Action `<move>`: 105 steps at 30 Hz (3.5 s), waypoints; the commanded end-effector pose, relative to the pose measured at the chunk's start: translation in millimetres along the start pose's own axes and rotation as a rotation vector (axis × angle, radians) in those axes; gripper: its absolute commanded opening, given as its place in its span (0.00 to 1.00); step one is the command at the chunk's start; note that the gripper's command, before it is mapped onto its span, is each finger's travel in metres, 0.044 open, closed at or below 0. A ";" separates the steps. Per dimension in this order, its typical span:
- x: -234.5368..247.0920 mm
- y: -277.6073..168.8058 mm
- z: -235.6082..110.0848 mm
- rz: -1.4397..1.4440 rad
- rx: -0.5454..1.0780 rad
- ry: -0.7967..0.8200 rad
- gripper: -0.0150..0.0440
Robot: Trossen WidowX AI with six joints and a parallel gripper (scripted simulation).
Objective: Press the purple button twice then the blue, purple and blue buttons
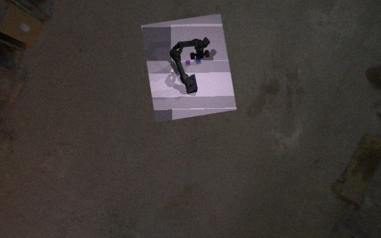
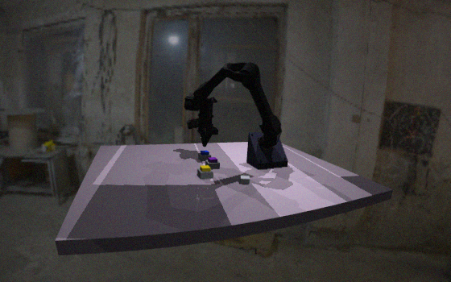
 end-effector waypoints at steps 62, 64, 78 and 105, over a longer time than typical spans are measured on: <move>115.3 -15.7 -65.7 0.009 0.011 0.013 0.29; 115.3 -15.7 -65.7 0.009 0.011 0.013 0.29; 116.6 -16.2 -1.6 0.008 0.010 0.015 0.29; 117.5 -16.9 30.9 0.008 0.010 0.017 0.29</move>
Point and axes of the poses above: the point midway between the two fingers, 35 mm back from their tips, its own z axis out along the fingers, its own x axis across the jaws, y = z × x, the point moved 2 cm from there along -z, back along the fingers, and after that the axes turned 7 degrees about z, right-handed, at the moved point
